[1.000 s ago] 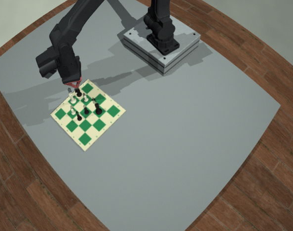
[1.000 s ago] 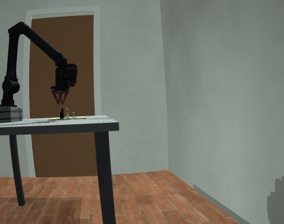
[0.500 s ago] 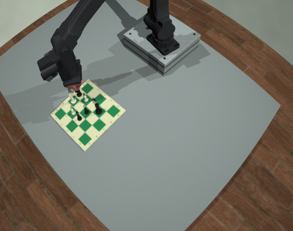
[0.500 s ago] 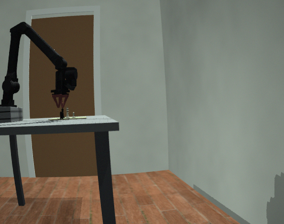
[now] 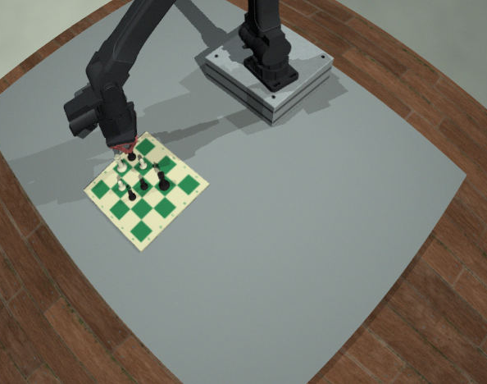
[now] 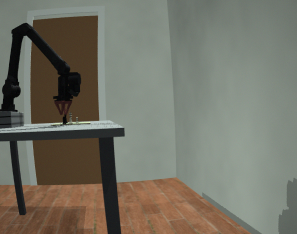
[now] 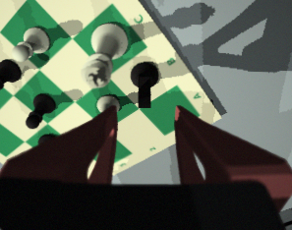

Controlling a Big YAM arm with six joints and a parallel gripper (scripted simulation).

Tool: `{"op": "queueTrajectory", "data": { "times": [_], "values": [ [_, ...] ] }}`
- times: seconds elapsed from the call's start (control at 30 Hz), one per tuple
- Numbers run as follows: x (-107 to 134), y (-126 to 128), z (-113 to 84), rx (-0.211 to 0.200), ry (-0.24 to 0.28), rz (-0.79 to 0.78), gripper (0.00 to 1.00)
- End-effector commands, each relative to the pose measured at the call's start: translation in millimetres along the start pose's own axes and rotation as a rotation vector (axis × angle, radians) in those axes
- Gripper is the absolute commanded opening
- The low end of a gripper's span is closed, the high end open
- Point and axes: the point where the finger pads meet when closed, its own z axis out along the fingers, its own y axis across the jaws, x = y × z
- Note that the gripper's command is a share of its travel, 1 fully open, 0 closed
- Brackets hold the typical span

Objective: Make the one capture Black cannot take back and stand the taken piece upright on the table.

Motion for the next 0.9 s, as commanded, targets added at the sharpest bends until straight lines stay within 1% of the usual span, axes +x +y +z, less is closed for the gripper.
{"op": "queueTrajectory", "data": {
  "times": [0.0,0.1,0.27,0.87],
  "values": [
    [-17.0,6.6,-8.1,-0.02,-0.047,-0.009,0.36],
    [-14.0,5.4,-3.0,-0.016,-0.035,-0.009,0.36],
    [-14.5,5.7,-5.7,-0.019,-0.042,-0.009,0.36],
    [-14.4,5.7,-5.6,-0.018,-0.042,-0.009,0.36]
  ]
}}
